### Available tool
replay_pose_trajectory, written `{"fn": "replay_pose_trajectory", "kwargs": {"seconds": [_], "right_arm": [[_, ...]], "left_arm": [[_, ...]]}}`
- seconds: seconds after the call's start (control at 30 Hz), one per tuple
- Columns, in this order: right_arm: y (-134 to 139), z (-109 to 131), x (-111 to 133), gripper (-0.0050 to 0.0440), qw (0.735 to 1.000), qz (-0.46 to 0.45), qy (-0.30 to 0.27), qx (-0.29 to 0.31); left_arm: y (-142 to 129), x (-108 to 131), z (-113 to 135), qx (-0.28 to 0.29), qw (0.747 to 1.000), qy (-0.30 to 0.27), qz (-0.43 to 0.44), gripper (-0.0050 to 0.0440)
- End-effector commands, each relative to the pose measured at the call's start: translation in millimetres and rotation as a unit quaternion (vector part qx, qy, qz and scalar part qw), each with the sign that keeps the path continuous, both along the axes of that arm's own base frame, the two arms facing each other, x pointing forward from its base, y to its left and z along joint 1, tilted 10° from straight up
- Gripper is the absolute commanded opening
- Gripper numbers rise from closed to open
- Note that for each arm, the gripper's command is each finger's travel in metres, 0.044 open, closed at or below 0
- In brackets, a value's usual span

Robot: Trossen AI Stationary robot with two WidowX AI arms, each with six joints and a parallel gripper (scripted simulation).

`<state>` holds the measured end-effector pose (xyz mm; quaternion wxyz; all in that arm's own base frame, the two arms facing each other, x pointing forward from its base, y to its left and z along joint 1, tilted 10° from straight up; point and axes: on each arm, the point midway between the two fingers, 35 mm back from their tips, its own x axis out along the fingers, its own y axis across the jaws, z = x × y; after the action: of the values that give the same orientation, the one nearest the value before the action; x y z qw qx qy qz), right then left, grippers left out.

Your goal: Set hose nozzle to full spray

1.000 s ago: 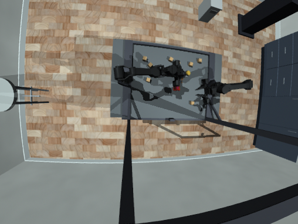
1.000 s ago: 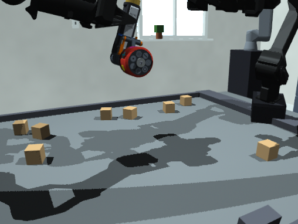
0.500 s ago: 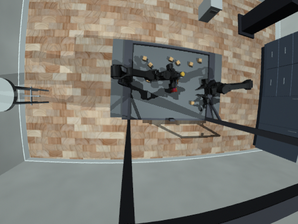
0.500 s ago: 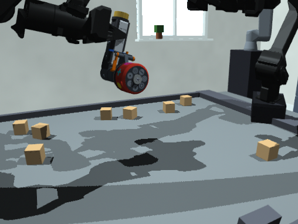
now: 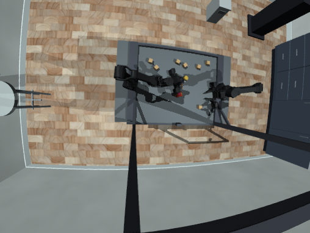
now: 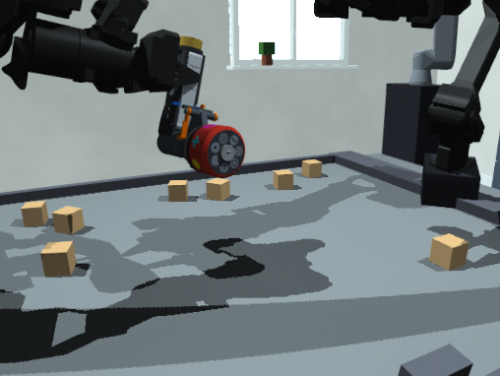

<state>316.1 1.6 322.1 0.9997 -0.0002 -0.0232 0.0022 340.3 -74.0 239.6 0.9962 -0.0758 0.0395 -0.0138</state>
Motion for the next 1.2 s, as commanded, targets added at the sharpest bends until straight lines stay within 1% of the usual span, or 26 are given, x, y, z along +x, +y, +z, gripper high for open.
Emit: {"fn": "replay_pose_trajectory", "kwargs": {"seconds": [0.0, 0.03, 0.13, 0.33, 0.37, 0.43, 0.47, 0.57, 0.77, 0.9, 0.93, 1.17], "right_arm": [[0, 7, -1, 0.0173, 1.000, 0.002, -0.009, 0.001], [0, 7, -1, 0.0173, 1.000, 0.002, -0.009, 0.001], [0, 7, -1, 0.0173, 1.000, 0.002, -0.009, 0.001], [0, 7, -1, 0.0173, 1.000, 0.002, -0.009, 0.001], [0, 7, -1, 0.0173, 1.000, 0.002, -0.009, 0.001], [0, 7, -1, 0.0173, 1.000, 0.002, -0.009, 0.001], [0, 7, -1, 0.0173, 1.000, 0.002, -0.009, 0.001], [0, 7, -1, 0.0173, 1.000, 0.002, -0.009, 0.001], [0, 7, -1, 0.0173, 1.000, 0.002, -0.009, 0.001], [0, 7, -1, 0.0173, 1.000, 0.002, -0.009, 0.001], [0, 7, -1, 0.0173, 1.000, 0.002, -0.009, 0.001], [0, 7, -1, 0.0173, 1.000, 0.002, -0.009, 0.001]], "left_arm": [[1, -2, 16, -0.010, 1.000, -0.023, 0.002, 0.0173], [0, -9, 4, -0.017, 0.999, -0.019, 0.021, 0.0173], [-2, -14, -8, -0.024, 0.999, -0.016, 0.035, 0.0173], [-5, -23, -23, -0.039, 0.997, -0.013, 0.064, 0.0173], [-4, -19, -17, -0.035, 0.998, -0.015, 0.055, 0.0173], [-4, -19, -17, -0.035, 0.998, -0.015, 0.055, 0.0173], [-5, -25, -29, -0.042, 0.996, -0.010, 0.074, 0.0173], [-7, -31, -44, -0.049, 0.995, -0.009, 0.088, 0.0173], [-9, -38, -56, -0.064, 0.991, -0.004, 0.116, 0.0173], [-10, -45, -71, -0.071, 0.988, 0.000, 0.135, 0.0173], [-10, -41, -64, -0.068, 0.990, -0.001, 0.125, 0.0173], [-10, -41, -64, -0.068, 0.990, -0.001, 0.125, 0.0173]]}}
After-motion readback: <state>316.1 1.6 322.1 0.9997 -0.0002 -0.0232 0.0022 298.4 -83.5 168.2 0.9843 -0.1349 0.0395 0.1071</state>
